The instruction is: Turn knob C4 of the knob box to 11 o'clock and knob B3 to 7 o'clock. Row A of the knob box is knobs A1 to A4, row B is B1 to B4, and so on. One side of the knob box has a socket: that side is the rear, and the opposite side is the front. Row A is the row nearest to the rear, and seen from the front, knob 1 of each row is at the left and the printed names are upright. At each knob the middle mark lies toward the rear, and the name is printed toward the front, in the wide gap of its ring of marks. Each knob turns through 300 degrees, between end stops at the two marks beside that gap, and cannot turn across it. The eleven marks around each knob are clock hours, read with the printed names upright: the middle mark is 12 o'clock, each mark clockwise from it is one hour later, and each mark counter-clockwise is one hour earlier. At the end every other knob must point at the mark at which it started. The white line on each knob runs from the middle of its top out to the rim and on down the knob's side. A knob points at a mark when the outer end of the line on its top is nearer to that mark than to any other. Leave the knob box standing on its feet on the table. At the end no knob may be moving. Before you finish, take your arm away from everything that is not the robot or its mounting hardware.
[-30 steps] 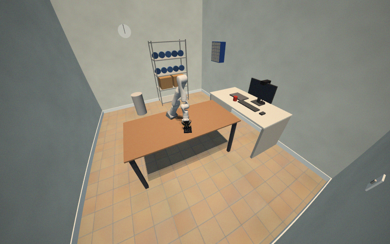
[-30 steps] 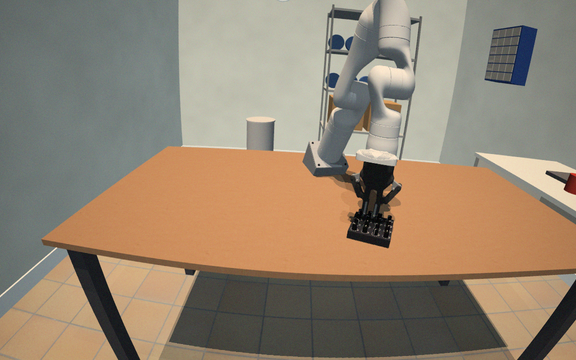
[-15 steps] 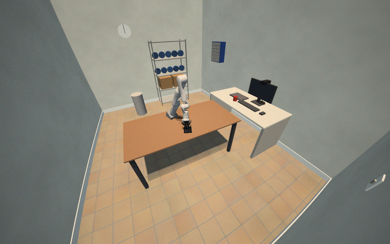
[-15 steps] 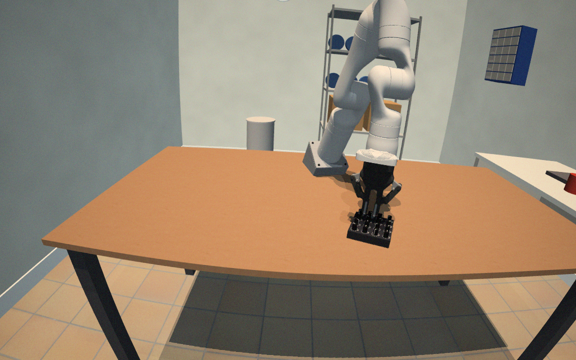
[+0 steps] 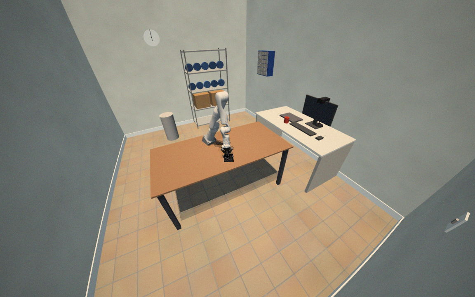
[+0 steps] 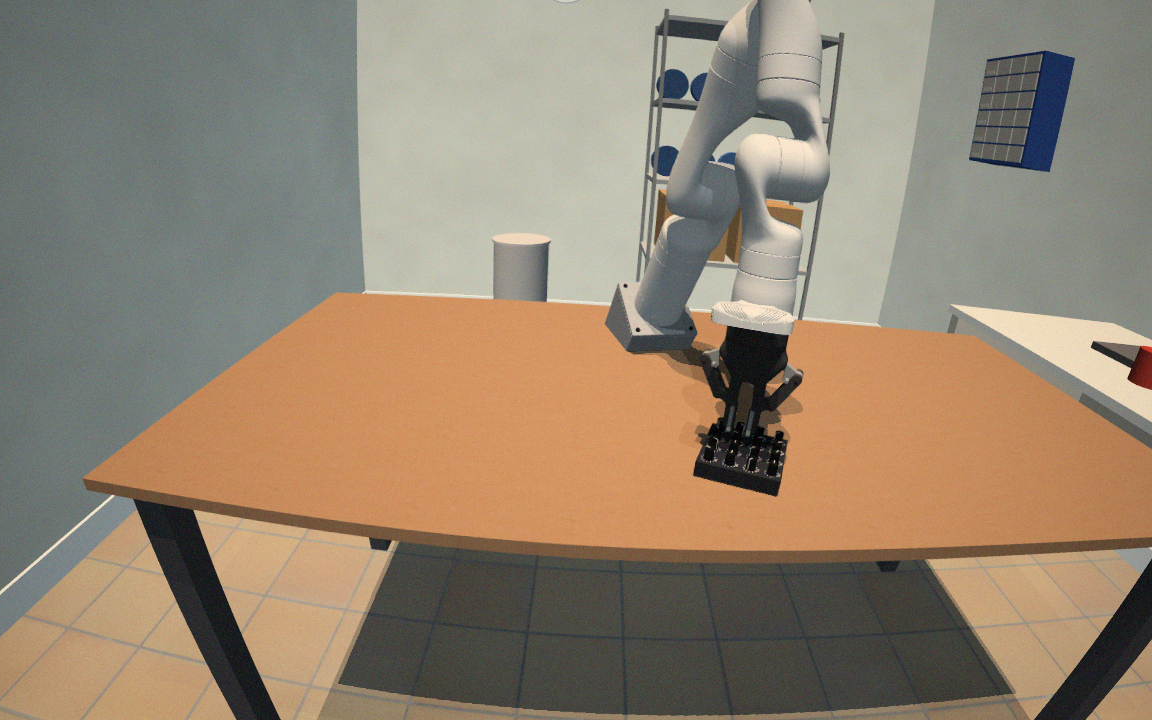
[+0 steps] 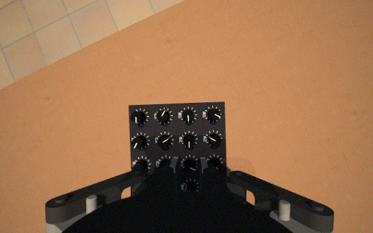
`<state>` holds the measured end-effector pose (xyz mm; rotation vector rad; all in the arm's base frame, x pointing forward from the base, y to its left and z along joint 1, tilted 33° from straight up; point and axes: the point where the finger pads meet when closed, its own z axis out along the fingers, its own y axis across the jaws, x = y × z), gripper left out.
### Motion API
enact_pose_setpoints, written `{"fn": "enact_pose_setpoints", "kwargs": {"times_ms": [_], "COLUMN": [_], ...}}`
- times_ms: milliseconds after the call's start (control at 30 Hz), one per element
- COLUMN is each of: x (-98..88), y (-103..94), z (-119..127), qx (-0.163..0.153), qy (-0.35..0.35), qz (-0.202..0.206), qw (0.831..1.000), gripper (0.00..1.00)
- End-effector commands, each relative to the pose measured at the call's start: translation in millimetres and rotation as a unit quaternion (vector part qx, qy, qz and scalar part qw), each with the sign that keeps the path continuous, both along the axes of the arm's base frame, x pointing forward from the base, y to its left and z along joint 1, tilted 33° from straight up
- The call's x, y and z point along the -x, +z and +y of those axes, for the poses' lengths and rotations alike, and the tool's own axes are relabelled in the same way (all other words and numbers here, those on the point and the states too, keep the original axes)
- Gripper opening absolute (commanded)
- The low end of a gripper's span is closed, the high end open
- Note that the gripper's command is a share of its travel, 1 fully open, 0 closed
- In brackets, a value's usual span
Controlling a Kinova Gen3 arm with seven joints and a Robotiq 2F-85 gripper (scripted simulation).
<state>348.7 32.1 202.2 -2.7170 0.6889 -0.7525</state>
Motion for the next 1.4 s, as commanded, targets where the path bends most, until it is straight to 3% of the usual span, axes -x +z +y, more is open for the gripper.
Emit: {"fn": "enact_pose_setpoints", "kwargs": {"times_ms": [0,1367], "x": [-0.4,-4.2], "y": [-3.6,-9.7], "z": [0.8,1.4], "qx": [0.000,0.000], "qy": [0.001,0.001], "qz": [0.003,0.003], "qw": [1.000,1.000], "gripper": [0.19,0.19]}}
